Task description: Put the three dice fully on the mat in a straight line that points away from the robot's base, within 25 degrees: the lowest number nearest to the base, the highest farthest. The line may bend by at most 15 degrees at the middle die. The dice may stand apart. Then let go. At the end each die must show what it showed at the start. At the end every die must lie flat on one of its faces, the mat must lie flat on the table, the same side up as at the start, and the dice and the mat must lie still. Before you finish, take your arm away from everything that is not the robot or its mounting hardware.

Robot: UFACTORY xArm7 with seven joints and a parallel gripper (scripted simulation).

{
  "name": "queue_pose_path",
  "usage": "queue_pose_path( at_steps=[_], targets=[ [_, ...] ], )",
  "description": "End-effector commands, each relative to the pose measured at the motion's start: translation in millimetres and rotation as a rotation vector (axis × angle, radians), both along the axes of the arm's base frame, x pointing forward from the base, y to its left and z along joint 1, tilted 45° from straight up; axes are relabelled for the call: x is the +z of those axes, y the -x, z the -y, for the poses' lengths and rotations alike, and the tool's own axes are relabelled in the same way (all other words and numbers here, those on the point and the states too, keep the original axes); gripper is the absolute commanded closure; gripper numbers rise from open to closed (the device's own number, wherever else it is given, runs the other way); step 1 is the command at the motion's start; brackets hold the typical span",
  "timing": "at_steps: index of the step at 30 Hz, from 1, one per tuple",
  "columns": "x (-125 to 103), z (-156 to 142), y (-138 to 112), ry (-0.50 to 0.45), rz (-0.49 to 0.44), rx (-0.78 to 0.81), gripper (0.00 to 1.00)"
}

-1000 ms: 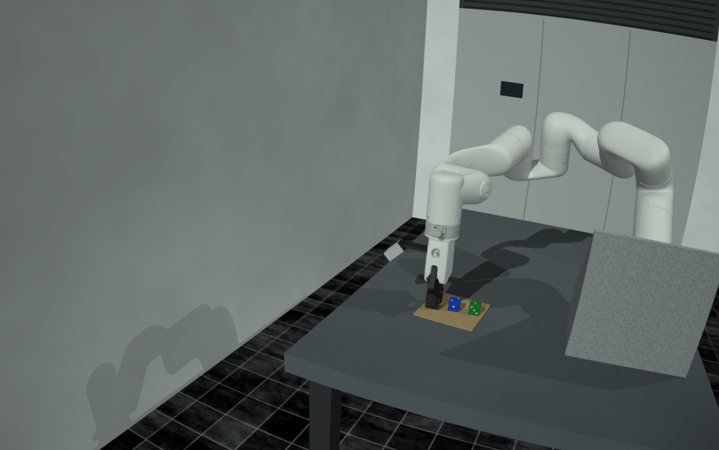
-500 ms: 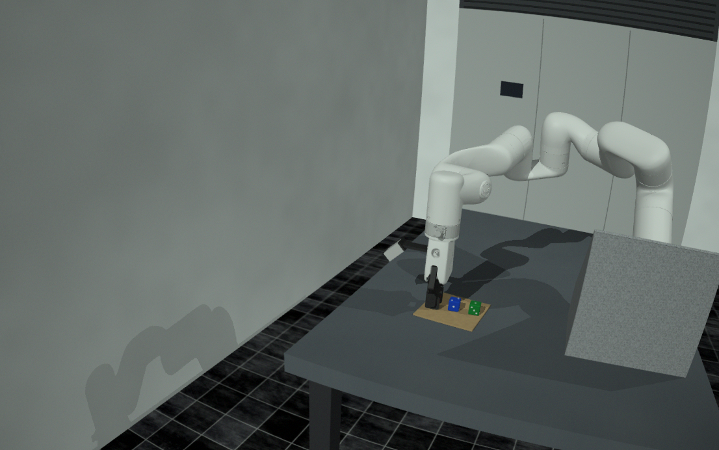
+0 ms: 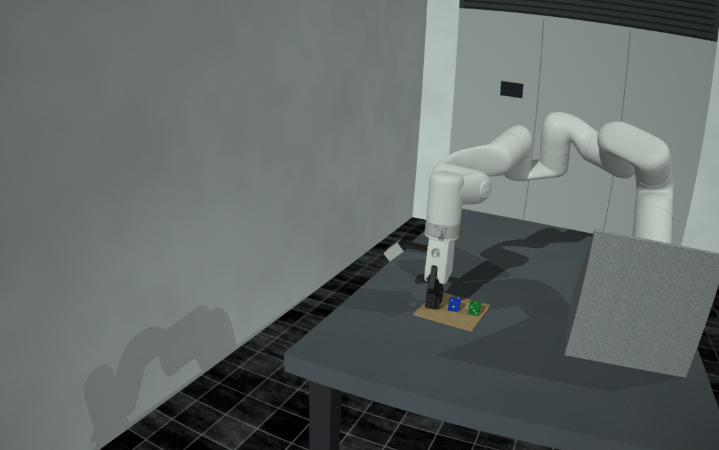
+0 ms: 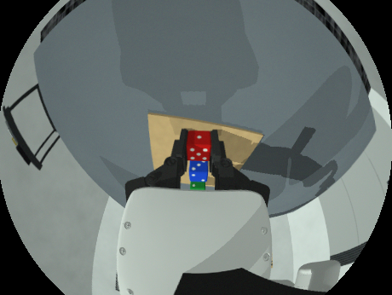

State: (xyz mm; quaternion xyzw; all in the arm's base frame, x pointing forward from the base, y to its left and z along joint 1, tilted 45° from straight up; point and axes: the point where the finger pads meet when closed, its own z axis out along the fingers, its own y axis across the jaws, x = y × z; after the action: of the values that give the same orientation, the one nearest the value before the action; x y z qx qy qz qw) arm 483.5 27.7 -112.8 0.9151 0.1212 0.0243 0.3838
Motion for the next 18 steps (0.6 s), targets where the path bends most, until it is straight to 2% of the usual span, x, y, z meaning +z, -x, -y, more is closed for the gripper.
queue_pose_path(
  at_steps=[1, 5, 6, 8, 9, 14, 15, 18],
  targets=[
    [1.0, -2.7, -0.8, -0.003, 0.002, 0.003, 0.75],
    [1.0, -2.7, -0.8, -0.003, 0.002, 0.003, 0.75],
    [1.0, -2.7, -0.8, -0.003, 0.002, 0.003, 0.71],
    [1.0, -2.7, -0.8, -0.003, 0.002, 0.003, 0.71],
    [1.0, -2.7, -0.8, -0.003, 0.002, 0.003, 0.67],
    [1.0, -2.7, -0.8, -0.003, 0.002, 0.003, 0.63],
    [1.0, -2.7, -0.8, -0.003, 0.002, 0.003, 0.58],
    [1.0, -2.7, -0.8, -0.003, 0.002, 0.003, 0.58]
  ],
)
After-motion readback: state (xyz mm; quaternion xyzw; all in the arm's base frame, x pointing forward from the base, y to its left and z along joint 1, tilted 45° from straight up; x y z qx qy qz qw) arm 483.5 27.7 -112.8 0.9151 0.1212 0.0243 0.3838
